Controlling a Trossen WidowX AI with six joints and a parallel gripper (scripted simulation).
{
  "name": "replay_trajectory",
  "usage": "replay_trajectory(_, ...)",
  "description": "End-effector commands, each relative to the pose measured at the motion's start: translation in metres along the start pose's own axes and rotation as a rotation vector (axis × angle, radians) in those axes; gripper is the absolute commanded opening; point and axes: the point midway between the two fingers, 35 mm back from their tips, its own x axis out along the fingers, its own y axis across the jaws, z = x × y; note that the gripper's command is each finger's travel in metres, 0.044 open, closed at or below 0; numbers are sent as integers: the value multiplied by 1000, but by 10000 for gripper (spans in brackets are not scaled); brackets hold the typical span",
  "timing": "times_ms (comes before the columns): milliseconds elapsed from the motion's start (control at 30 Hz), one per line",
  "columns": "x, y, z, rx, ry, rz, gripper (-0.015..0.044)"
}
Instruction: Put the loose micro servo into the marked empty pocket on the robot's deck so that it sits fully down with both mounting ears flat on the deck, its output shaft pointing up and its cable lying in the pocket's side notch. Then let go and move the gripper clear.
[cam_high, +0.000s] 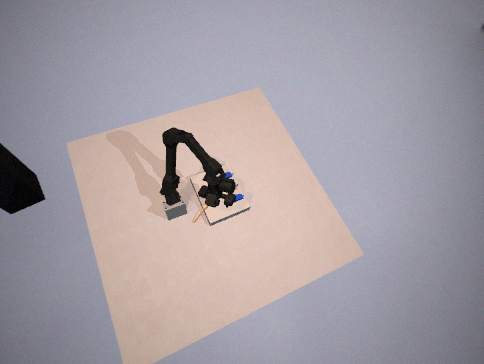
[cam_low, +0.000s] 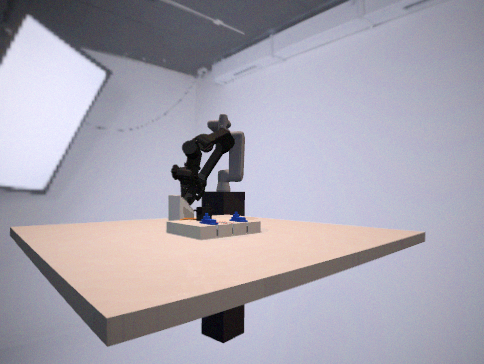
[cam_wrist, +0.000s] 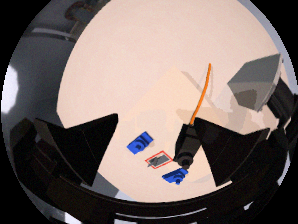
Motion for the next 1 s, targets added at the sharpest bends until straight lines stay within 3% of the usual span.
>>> replay_trajectory(0,-9,-19,-19,57,53,-116,440)
replay_trajectory(200,-23,-44,-41,134,107,-259,440)
replay_trajectory(967,10,-52,-46,136,109,-264,440)
